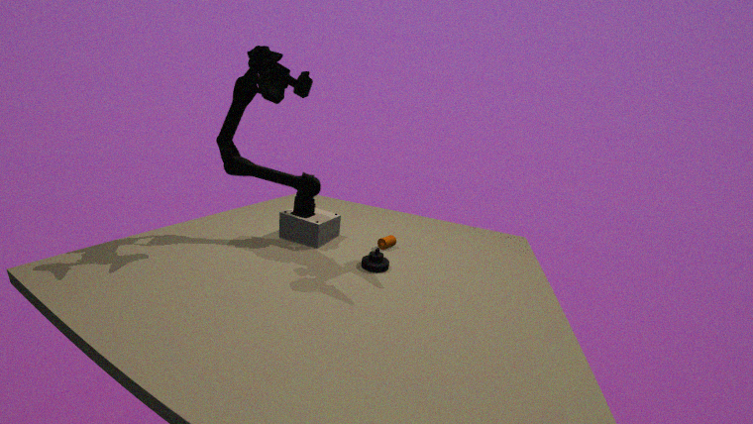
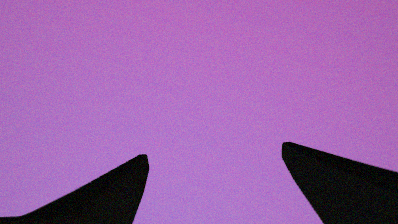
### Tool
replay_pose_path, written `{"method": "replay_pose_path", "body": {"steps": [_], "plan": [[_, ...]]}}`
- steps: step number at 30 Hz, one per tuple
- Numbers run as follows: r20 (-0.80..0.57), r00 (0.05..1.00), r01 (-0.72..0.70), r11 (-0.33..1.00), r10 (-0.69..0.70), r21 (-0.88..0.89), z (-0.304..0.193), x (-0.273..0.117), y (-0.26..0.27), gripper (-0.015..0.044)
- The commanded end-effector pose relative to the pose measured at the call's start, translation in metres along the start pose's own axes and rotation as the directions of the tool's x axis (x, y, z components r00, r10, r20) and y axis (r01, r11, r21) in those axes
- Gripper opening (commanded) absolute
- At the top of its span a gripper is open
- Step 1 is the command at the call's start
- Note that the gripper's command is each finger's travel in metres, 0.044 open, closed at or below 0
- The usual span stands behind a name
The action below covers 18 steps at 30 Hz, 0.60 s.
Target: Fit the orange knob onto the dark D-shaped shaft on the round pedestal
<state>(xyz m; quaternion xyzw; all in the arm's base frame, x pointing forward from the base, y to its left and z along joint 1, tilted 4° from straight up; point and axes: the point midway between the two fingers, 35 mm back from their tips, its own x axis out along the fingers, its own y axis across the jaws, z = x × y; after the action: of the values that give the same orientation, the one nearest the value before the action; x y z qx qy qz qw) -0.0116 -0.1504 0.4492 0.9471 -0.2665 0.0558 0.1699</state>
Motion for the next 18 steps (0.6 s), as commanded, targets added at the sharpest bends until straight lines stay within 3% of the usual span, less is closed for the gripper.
{"method": "replay_pose_path", "body": {"steps": [1,4,6,10,14,18], "plan": [[0.002,1.0,0.005,1.0,-0.005,-0.024,-0.001,0.002,-0.003,0.0426],[0.041,0.996,0.091,0.933,-0.082,-0.347,-0.017,0.023,-0.044,0.044],[0.084,0.986,0.164,0.8,-0.142,-0.577,-0.025,0.04,-0.08,0.044],[0.163,0.961,0.257,0.505,-0.225,-0.824,-0.028,0.064,-0.132,0.044],[0.249,0.917,0.304,0.142,-0.313,-0.942,-0.022,0.085,-0.187,0.044],[0.336,0.862,0.282,-0.192,-0.379,-0.94,-0.009,0.1,-0.236,0.044]]}}
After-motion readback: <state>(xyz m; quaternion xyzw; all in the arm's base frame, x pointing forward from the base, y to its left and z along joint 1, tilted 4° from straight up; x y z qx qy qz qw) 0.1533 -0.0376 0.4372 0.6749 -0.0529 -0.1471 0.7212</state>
